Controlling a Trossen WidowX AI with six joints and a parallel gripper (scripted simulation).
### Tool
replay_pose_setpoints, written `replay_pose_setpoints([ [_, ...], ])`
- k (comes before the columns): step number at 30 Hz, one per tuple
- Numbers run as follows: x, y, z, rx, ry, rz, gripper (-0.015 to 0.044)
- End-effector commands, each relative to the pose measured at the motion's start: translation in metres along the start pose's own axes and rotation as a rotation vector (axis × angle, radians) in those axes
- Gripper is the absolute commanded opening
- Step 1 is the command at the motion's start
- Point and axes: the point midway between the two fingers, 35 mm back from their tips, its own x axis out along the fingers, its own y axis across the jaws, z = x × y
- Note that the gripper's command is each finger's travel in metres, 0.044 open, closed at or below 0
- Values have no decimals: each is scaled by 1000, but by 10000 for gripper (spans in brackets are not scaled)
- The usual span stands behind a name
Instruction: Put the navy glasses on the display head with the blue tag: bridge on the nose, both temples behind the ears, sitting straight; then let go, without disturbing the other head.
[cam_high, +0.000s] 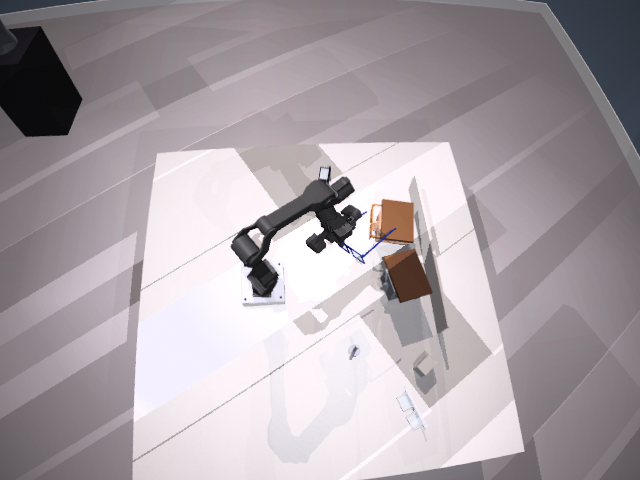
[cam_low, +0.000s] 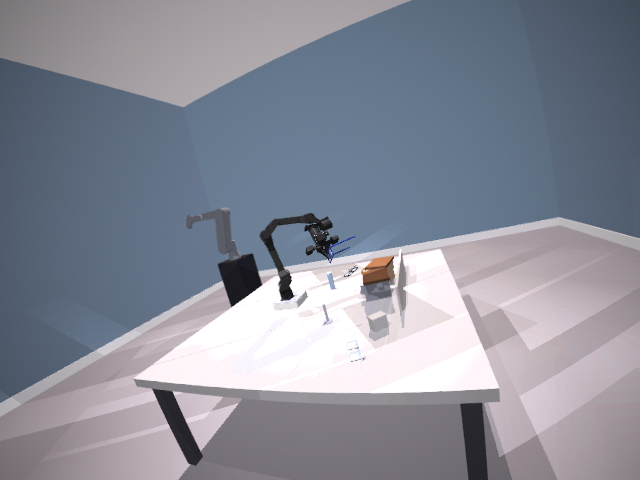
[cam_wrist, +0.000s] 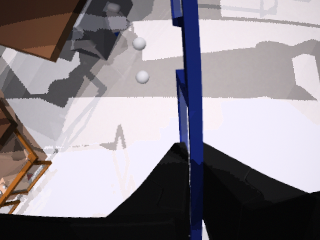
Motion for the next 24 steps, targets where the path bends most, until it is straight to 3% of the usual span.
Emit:
replay_pose_setpoints([
  [1,-7,-3,-10,82,-17,40,0],
  [24,-44,-30,-67,573,40,306,0],
])
